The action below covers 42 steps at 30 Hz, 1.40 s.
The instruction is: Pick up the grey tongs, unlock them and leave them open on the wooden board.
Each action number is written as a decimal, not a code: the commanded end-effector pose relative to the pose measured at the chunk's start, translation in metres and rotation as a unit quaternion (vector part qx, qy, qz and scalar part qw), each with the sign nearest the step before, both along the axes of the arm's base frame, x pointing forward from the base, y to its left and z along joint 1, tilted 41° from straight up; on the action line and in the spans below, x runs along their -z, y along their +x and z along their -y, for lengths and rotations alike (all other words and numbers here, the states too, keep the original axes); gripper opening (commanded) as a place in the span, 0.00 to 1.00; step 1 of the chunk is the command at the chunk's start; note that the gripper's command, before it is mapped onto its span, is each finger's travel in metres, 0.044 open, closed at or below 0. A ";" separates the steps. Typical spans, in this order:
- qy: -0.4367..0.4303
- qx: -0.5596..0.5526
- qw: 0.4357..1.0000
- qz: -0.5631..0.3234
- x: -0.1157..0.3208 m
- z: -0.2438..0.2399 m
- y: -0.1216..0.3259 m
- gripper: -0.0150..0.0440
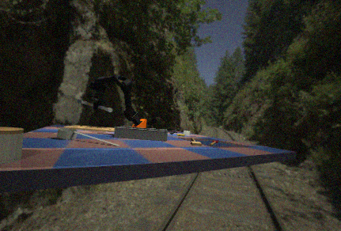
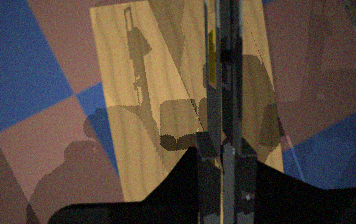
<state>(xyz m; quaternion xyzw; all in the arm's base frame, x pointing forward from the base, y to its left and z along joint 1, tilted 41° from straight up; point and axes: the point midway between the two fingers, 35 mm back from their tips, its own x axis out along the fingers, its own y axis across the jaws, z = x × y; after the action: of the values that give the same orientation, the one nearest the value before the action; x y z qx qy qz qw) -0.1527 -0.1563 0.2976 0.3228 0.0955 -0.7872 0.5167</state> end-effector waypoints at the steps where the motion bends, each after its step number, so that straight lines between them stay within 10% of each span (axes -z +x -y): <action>1: 0.028 -0.022 0.999 0.009 -0.002 -0.001 0.004 0.00; 42: 0.093 -0.088 0.991 0.048 0.017 0.016 0.009 0.00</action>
<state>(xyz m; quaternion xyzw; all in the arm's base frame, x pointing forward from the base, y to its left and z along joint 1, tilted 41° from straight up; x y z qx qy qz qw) -0.1416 -0.1696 0.2864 0.3937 0.1707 -0.7096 0.5588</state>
